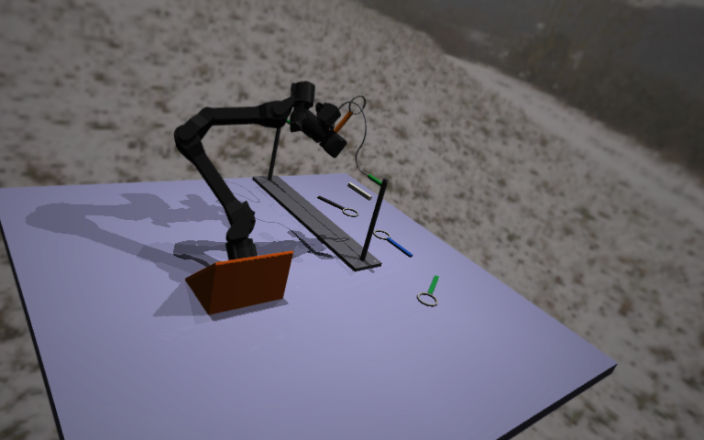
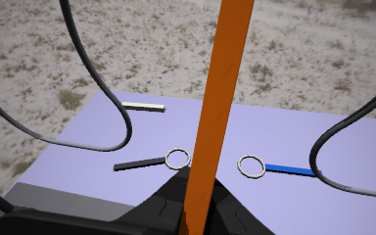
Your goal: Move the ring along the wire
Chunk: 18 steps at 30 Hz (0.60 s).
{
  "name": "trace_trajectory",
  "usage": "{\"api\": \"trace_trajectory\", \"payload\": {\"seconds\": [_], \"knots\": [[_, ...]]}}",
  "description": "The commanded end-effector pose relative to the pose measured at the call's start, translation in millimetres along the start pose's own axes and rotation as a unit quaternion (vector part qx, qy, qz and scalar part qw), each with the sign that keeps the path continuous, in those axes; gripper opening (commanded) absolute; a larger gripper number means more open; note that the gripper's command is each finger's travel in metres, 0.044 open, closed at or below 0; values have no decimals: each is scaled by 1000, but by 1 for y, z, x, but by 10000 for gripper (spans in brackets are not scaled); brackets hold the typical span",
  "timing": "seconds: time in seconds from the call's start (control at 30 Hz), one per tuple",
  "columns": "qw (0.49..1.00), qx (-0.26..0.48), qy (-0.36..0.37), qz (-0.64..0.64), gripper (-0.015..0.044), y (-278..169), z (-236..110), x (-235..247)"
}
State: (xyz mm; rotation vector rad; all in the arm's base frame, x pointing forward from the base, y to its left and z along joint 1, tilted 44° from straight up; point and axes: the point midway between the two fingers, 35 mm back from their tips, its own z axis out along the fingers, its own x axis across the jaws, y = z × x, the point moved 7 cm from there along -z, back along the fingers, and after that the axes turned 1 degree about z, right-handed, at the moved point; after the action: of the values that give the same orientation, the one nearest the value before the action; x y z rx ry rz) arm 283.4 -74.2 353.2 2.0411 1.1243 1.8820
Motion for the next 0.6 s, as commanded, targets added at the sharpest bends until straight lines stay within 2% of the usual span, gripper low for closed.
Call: {"api": "trace_trajectory", "payload": {"seconds": [0.0,0.57], "knots": [[1000,-3,15,22,-150,-1,-1,1],[991,-14,66,115,-150,-3,0,3]]}}
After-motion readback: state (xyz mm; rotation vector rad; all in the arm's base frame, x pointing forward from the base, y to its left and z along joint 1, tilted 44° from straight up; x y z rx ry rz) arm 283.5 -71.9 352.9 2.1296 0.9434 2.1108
